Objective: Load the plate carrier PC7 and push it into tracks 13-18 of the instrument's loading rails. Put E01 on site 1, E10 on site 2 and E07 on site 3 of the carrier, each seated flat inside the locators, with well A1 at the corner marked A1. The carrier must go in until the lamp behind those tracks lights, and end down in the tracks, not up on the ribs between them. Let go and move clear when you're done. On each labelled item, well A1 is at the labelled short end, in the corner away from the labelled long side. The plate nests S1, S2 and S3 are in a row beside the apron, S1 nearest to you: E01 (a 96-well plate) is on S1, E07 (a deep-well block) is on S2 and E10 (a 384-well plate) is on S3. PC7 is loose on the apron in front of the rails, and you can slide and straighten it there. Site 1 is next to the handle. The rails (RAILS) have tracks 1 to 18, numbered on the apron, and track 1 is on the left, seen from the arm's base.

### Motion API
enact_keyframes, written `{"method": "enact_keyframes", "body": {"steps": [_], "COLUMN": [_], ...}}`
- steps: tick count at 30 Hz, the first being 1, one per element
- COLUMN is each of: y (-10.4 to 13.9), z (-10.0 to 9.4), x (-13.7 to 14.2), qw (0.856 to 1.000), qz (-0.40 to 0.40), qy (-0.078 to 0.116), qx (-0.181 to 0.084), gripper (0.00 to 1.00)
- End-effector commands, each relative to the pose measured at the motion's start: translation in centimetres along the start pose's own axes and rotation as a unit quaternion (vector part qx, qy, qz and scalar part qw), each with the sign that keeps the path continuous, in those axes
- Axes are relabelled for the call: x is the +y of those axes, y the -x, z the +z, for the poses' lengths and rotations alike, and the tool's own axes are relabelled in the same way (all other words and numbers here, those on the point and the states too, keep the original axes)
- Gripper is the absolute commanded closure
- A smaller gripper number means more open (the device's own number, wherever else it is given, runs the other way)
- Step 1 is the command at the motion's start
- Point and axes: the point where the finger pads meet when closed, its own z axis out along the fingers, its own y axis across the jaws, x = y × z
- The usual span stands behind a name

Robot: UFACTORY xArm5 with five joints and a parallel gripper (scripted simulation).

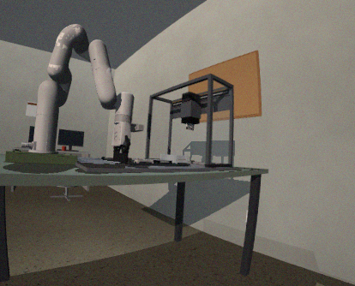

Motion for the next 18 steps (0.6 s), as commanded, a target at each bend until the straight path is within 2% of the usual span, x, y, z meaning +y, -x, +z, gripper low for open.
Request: {"method": "enact_keyframes", "body": {"steps": [1,18], "y": [-0.8,-2.3], "z": [-0.2,-0.2], "x": [0.1,0.1], "qw": [1.000,1.000], "qz": [0.000,0.000], "qy": [-0.007,-0.007], "qx": [0.008,0.008], "gripper": [0.19,0.19]}}
